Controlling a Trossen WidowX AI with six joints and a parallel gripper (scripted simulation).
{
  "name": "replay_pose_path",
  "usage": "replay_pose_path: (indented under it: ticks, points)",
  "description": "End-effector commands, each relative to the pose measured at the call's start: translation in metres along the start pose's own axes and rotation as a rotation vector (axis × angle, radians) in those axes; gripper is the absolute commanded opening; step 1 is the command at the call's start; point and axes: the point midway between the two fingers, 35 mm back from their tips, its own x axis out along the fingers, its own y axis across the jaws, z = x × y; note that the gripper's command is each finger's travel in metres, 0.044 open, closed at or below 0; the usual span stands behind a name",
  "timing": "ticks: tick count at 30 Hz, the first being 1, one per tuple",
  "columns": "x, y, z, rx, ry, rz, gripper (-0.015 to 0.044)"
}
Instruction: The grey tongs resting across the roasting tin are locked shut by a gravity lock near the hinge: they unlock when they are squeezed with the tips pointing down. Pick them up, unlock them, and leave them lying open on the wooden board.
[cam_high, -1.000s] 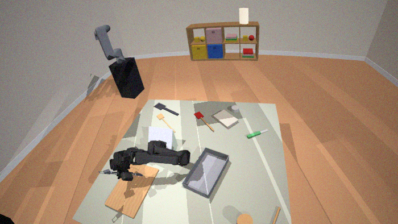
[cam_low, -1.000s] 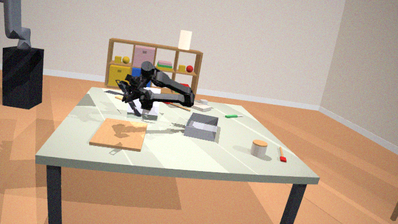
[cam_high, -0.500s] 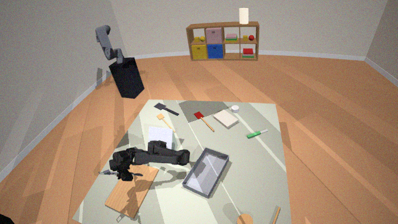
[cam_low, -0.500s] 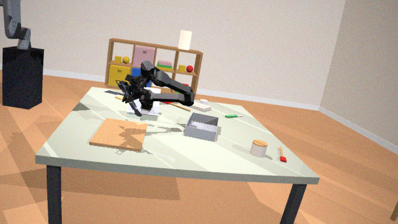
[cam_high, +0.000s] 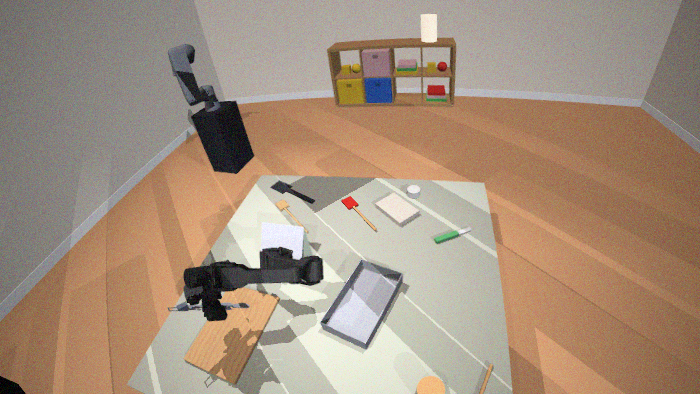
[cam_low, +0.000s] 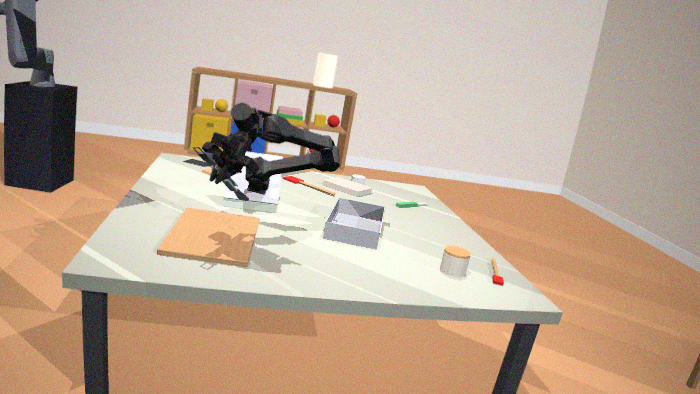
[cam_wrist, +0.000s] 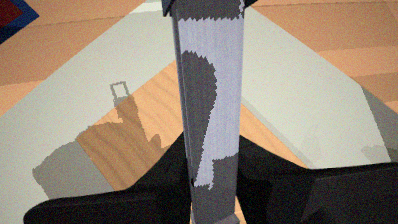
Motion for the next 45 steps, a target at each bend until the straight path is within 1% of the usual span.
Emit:
replay_pose_path:
  ticks: [1,17,37,45]
  points:
    - [0.005,-0.002,0.002,0.000,0.054,-0.008,-0.0150]
    - [0.020,-0.002,-0.001,-0.031,0.306,-0.003,-0.0150]
    - [0.033,0.006,-0.016,-0.135,0.672,0.067,-0.0150]
    - [0.033,0.006,-0.016,-0.139,0.684,0.071,-0.0150]
